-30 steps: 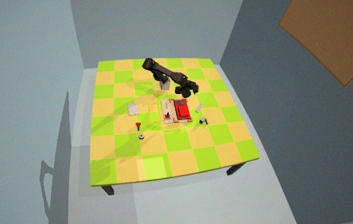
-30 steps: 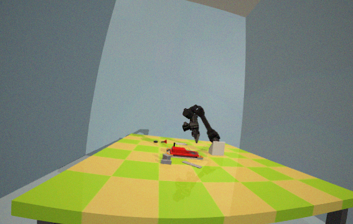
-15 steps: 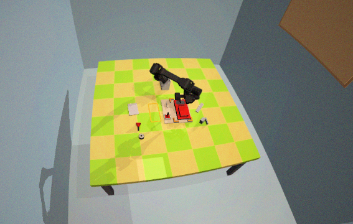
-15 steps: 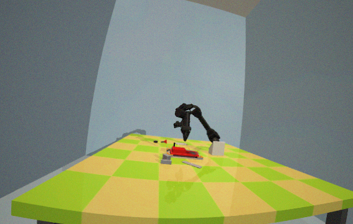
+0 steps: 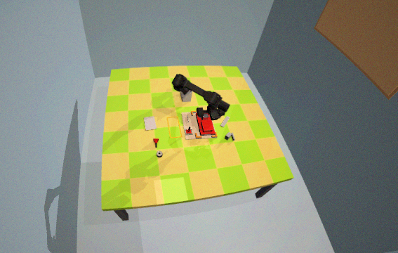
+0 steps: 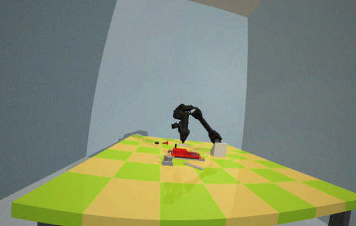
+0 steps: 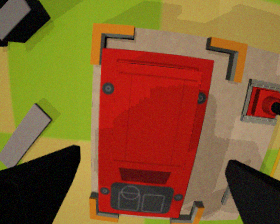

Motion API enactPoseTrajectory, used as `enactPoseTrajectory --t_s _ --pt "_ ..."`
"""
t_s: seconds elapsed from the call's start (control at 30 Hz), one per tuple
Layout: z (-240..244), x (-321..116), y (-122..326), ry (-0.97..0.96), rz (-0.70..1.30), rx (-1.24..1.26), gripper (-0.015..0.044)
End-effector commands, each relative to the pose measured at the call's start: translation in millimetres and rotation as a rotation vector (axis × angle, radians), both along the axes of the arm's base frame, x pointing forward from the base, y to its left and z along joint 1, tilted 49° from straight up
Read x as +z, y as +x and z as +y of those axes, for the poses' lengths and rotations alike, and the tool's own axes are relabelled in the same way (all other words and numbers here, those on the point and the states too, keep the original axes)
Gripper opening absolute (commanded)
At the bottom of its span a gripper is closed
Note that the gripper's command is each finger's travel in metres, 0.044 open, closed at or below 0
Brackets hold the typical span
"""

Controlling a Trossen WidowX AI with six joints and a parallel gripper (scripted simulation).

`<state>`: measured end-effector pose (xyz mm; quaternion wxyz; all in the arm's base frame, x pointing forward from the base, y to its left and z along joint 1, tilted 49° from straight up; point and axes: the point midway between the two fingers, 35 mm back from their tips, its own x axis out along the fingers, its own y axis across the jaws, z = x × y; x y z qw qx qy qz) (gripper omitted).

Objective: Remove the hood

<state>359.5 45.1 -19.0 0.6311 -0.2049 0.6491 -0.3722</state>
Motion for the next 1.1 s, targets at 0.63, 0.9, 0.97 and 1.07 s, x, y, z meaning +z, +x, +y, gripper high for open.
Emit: enactPoseTrajectory --t_s 0.63,0.9,0.97,1.07 --pt "-10 -8 2 -0.007 0.004 0.008 0.0440" --pt "-13 -11 1 -0.007 0.004 0.008 0.0440" --pt "-14 -12 1 -0.007 0.004 0.008 0.0440" --pt "-15 -13 1 -0.007 0.004 0.008 0.0440"
